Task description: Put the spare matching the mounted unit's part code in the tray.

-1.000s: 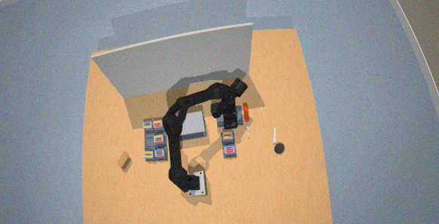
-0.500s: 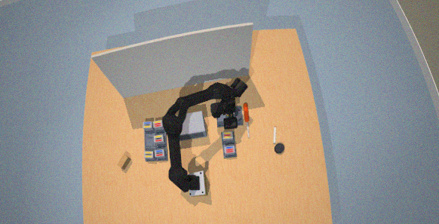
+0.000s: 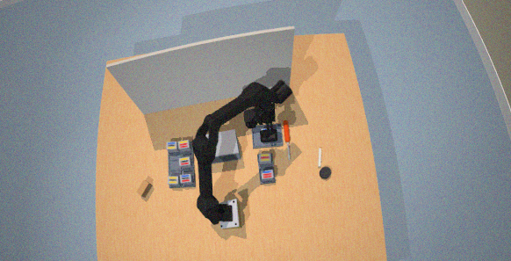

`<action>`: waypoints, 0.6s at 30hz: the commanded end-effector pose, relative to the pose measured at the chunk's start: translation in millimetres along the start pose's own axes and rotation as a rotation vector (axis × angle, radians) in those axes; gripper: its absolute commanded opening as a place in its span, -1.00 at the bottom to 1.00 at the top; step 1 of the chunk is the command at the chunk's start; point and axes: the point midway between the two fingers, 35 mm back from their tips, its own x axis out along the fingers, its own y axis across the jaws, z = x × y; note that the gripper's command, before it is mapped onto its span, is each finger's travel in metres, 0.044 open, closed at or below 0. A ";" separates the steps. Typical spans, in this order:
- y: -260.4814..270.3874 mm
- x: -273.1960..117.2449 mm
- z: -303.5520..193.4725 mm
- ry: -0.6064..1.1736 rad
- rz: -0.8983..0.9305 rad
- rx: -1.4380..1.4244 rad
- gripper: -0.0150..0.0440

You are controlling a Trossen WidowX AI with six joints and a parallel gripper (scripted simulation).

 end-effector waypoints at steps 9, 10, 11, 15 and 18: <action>0.9 -7.1 0.2 0.001 -0.003 0.001 1.00; 0.9 -7.1 0.2 0.001 -0.003 0.001 1.00; 0.9 -7.1 0.2 0.001 -0.003 0.001 1.00; 0.9 -7.1 0.2 0.001 -0.003 0.001 1.00; 0.9 -7.1 0.2 0.001 -0.003 0.001 1.00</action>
